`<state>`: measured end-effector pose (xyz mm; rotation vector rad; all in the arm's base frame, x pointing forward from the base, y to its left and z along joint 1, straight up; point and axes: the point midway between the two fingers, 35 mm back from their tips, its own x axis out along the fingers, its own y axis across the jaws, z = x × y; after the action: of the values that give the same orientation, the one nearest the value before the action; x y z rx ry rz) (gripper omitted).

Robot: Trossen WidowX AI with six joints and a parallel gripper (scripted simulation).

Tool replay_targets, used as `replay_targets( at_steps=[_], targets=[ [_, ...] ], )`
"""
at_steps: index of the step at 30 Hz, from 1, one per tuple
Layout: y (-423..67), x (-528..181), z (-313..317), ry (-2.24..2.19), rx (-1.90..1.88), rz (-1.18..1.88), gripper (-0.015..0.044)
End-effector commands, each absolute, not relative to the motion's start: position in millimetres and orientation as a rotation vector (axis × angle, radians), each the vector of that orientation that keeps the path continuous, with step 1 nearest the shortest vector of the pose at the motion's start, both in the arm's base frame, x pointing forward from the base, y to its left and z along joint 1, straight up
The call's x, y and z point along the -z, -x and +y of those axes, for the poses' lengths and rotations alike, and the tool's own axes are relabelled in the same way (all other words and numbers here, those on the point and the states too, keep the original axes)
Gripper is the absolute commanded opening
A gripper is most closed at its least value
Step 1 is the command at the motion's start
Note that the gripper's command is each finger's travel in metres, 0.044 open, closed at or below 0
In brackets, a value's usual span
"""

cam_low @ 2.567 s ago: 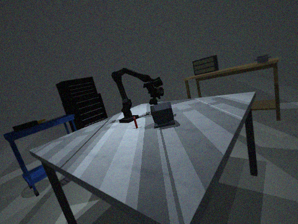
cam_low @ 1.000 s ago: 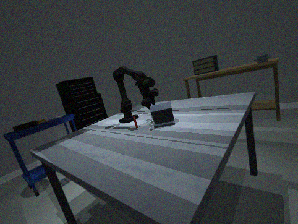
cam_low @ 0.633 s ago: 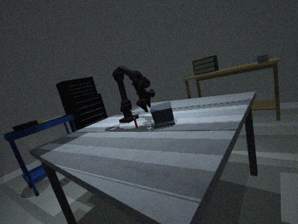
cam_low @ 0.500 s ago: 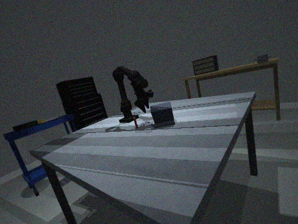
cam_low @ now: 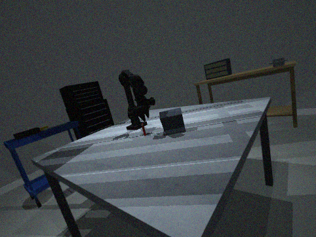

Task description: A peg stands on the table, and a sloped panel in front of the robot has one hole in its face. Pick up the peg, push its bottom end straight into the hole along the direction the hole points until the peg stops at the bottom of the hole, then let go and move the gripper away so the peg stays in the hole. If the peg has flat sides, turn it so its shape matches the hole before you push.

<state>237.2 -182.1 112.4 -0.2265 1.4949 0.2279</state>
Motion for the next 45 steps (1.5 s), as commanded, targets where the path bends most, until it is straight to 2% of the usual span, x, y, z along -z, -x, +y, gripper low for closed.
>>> replay_targets(
  at_steps=[1,7,45],
  targets=[
    [-227,-114,-197,0.251,-0.232,1.519,0.0440],
    [-216,-116,-209,0.270,-0.237,1.540,0.0440],
    [-217,-58,-211,0.270,-0.237,1.540,0.0440]
  ],
)
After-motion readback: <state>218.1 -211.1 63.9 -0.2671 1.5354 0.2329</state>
